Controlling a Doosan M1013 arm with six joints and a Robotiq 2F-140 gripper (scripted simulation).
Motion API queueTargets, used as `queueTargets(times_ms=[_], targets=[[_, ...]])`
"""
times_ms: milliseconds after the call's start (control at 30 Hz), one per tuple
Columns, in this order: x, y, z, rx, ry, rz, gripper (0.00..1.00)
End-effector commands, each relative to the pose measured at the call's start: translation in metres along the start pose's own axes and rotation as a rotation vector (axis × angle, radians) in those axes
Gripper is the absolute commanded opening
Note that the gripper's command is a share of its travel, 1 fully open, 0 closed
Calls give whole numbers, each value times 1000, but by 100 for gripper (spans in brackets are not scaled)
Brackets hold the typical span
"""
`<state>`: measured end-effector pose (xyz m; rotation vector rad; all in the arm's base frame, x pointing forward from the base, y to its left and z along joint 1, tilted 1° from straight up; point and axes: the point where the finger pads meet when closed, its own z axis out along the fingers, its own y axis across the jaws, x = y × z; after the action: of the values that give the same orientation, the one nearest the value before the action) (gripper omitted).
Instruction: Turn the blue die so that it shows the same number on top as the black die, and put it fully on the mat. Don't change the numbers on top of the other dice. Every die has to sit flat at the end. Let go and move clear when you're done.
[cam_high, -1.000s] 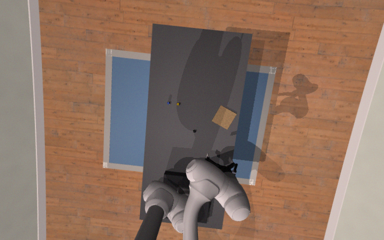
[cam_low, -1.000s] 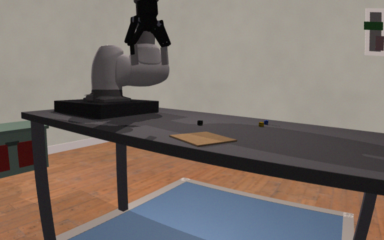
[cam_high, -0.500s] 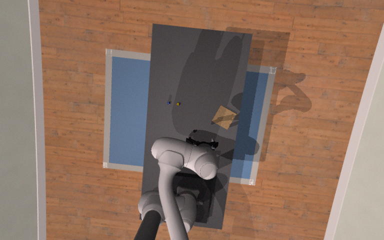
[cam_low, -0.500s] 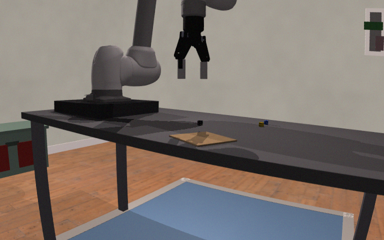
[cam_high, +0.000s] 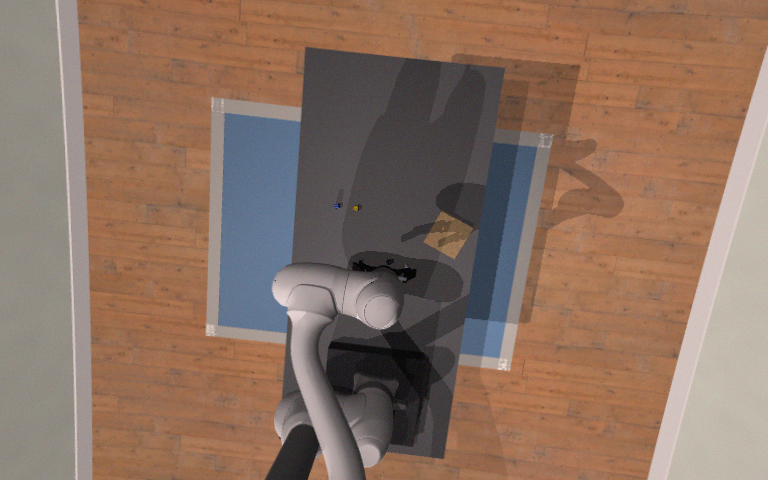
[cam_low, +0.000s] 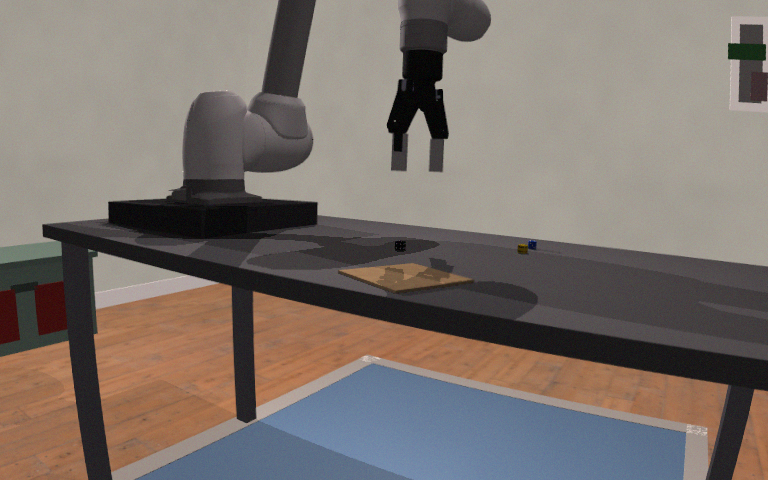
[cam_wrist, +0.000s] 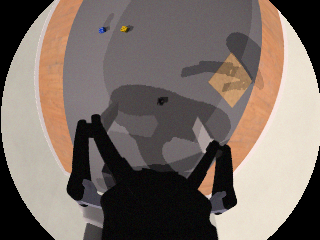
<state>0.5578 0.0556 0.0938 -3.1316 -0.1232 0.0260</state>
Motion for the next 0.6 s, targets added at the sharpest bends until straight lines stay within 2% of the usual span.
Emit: queueTargets(times_ms=[0, 300, 400, 567], targets=[[0, 0, 0, 0, 0, 0, 100], [0, 0, 4, 0, 0, 0, 100], [0, 0, 17, 0, 0, 0, 100], [0, 0, 52, 0, 0, 0, 100]])
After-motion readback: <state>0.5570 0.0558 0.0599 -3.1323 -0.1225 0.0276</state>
